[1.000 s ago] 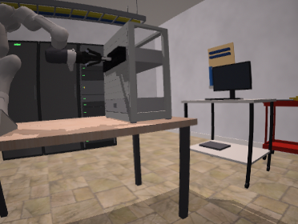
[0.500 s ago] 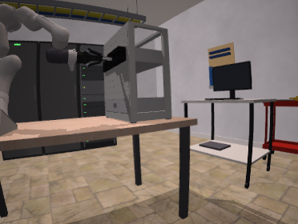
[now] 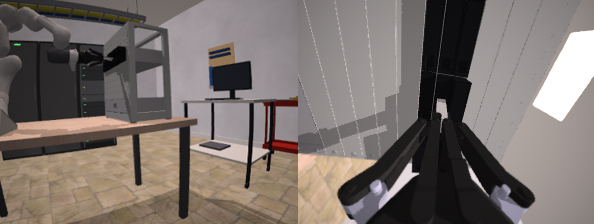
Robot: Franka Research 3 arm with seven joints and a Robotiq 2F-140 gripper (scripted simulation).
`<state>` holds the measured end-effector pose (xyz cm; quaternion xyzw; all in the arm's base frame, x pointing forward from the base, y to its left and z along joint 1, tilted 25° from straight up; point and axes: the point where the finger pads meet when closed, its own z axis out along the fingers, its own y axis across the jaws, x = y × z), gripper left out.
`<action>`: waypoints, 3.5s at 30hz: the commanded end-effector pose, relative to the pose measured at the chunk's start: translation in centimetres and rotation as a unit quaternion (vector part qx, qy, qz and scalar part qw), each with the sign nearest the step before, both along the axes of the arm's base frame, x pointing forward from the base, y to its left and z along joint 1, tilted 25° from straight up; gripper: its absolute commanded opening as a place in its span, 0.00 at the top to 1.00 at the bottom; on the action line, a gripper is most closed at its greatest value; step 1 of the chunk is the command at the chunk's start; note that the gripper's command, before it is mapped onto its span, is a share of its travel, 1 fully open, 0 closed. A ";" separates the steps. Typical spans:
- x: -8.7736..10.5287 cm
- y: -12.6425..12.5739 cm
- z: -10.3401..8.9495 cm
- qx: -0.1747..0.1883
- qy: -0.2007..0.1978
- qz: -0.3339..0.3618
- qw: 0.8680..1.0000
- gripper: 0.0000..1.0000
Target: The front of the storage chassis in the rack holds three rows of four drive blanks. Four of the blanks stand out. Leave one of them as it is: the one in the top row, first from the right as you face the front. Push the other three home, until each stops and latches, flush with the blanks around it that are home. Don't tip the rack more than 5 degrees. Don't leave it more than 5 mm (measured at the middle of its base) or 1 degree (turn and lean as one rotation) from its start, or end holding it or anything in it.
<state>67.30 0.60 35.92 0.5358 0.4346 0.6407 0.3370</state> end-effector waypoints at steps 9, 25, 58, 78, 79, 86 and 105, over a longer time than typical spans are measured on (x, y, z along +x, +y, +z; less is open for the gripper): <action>0.3 0.0 -0.1 0.006 0.003 0.000 1.000 1.00; 0.6 0.1 -0.1 0.007 0.003 0.000 1.000 1.00; 1.2 0.2 -0.1 0.008 0.003 0.001 1.000 1.00; 1.4 0.3 0.0 0.009 0.002 0.001 1.000 1.00; 1.4 0.3 0.0 0.009 0.002 0.001 1.000 1.00; 1.4 0.3 0.0 0.009 0.002 0.001 1.000 1.00; 1.4 0.3 0.0 0.009 0.002 0.001 1.000 1.00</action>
